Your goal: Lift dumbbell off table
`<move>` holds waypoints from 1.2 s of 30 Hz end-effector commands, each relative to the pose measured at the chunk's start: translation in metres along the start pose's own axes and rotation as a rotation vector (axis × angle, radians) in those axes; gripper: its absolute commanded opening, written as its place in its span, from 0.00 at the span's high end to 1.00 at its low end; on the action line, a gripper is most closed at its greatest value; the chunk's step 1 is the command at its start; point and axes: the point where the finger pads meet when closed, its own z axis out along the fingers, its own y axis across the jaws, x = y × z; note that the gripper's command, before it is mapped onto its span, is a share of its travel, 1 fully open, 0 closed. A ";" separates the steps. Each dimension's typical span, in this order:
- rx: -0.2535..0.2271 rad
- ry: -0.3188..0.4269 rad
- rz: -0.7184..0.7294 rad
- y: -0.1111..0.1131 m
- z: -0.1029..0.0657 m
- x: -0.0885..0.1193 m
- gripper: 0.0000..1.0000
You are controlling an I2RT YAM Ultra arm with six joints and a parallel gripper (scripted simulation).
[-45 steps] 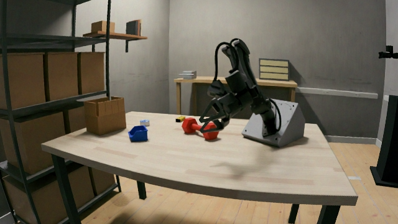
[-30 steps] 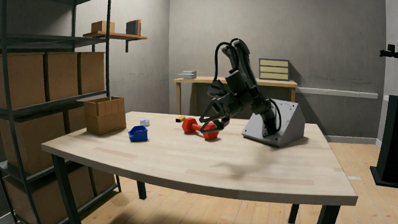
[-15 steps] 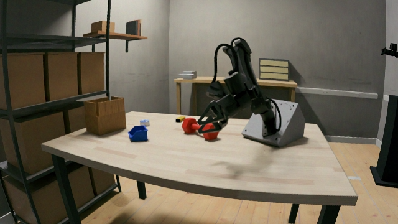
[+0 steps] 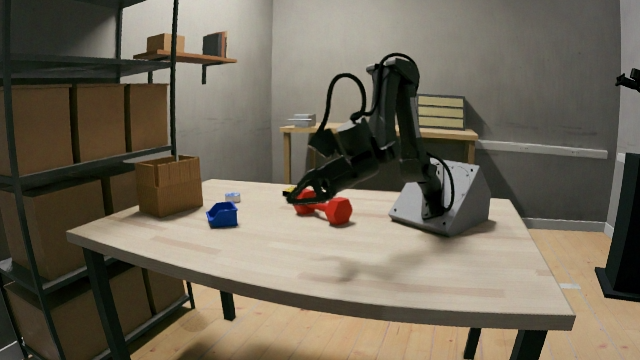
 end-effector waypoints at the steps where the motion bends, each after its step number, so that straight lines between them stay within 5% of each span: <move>1: 0.010 -0.001 -0.133 -0.002 0.028 -0.023 0.00; 4: 0.077 -0.017 -0.241 -0.024 0.048 -0.043 0.00; 6: 0.077 -0.017 -0.241 -0.024 0.048 -0.043 0.00; 15: 0.308 -0.014 -0.523 -0.107 0.082 -0.117 0.00; 21: 0.441 0.012 -0.637 -0.154 0.081 -0.163 0.00; 23: 0.441 0.012 -0.637 -0.154 0.081 -0.163 0.00; 28: 0.609 0.059 -0.740 -0.210 0.059 -0.221 0.00; 36: 0.665 0.252 -0.680 -0.257 0.046 -0.200 0.00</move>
